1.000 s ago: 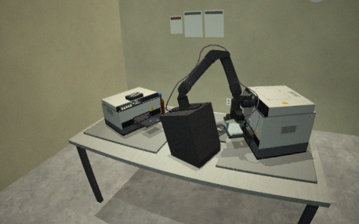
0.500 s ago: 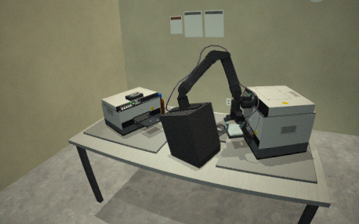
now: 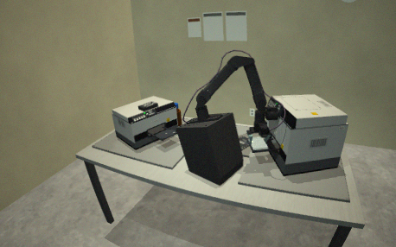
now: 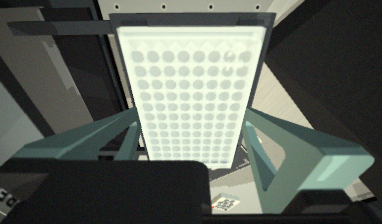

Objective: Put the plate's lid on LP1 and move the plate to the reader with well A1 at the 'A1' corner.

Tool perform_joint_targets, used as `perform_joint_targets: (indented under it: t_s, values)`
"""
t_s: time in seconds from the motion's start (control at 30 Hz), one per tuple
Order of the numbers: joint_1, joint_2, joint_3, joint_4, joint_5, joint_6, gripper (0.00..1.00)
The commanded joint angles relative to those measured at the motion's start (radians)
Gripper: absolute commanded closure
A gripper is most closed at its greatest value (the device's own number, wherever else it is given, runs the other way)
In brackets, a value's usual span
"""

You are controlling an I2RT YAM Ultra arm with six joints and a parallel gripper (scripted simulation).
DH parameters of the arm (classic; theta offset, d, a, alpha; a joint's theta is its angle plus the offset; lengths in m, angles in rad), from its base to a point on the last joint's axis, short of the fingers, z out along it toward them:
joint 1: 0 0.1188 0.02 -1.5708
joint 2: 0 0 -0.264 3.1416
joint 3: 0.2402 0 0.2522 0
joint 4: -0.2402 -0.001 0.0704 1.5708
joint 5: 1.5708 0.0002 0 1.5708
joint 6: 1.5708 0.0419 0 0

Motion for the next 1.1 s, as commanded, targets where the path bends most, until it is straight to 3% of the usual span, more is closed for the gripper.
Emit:
perform_joint_targets:
  t_s: [0.0,0.17,0.2,0.97,1.07]
  values:
    - [0.005,-0.017,0.015,0.014,0.002,0.007,0.14]
    - [0.007,-0.017,0.009,0.017,0.001,0.007,0.14]
    - [0.001,-0.008,0.004,0.004,0.001,0.002,0.00]
    - [0.001,-0.008,0.004,0.004,0.001,0.002,0.00]
    - [-0.004,-0.038,-0.002,-0.020,0.004,0.000,0.00]
